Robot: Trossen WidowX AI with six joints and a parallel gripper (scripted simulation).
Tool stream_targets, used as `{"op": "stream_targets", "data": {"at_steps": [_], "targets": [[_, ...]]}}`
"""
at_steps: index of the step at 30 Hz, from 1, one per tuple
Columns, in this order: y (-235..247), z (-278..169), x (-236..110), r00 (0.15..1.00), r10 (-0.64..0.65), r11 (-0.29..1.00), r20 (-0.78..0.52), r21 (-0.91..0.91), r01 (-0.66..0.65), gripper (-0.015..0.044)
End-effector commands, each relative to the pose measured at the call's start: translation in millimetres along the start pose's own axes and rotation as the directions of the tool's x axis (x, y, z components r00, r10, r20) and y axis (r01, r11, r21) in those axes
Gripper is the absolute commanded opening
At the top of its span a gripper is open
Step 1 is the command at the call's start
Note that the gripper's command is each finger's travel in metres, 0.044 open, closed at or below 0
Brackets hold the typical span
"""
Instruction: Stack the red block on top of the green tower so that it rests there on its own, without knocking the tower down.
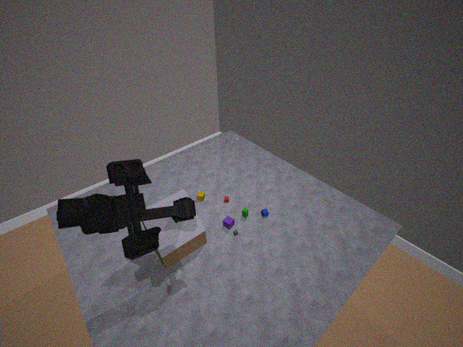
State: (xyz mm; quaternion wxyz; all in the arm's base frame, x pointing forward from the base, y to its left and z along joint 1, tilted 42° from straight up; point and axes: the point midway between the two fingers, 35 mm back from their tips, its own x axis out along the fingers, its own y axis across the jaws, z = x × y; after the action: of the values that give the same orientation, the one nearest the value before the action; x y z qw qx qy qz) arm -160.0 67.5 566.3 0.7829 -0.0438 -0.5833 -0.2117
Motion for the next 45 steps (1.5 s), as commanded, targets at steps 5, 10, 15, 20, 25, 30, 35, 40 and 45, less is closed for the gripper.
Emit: {"op": "stream_targets", "data": {"at_steps": [5,10,15,20,25,30,35,40,45], "targets": [[-5.1,-24.8,17.4,0.997,-0.007,1.0,-0.071,0.024,0.009,0.044],[-14.0,-87.0,51.5,0.972,-0.018,0.996,-0.236,0.076,0.037,0.044],[-14.3,-150.8,70.0,0.915,0.03,0.992,-0.401,0.128,0.024,0.044],[-17.7,-216.7,84.0,0.84,0.003,0.985,-0.542,0.148,0.092,0.044],[-18.5,-283.8,87.7,0.742,-0.02,0.977,-0.67,0.143,0.155,0.044],[-16.4,-349.6,81.1,0.626,-0.041,0.97,-0.779,0.118,0.211,0.044],[-7.2,-412.8,64.5,0.494,-0.034,0.967,-0.869,0.096,0.235,0.044],[2.2,-470.9,39.3,0.353,-0.039,0.965,-0.935,0.057,0.257,0.044],[14.5,-518.0,7.3,0.216,-0.033,0.953,-0.976,0.034,0.299,0.044]]}}
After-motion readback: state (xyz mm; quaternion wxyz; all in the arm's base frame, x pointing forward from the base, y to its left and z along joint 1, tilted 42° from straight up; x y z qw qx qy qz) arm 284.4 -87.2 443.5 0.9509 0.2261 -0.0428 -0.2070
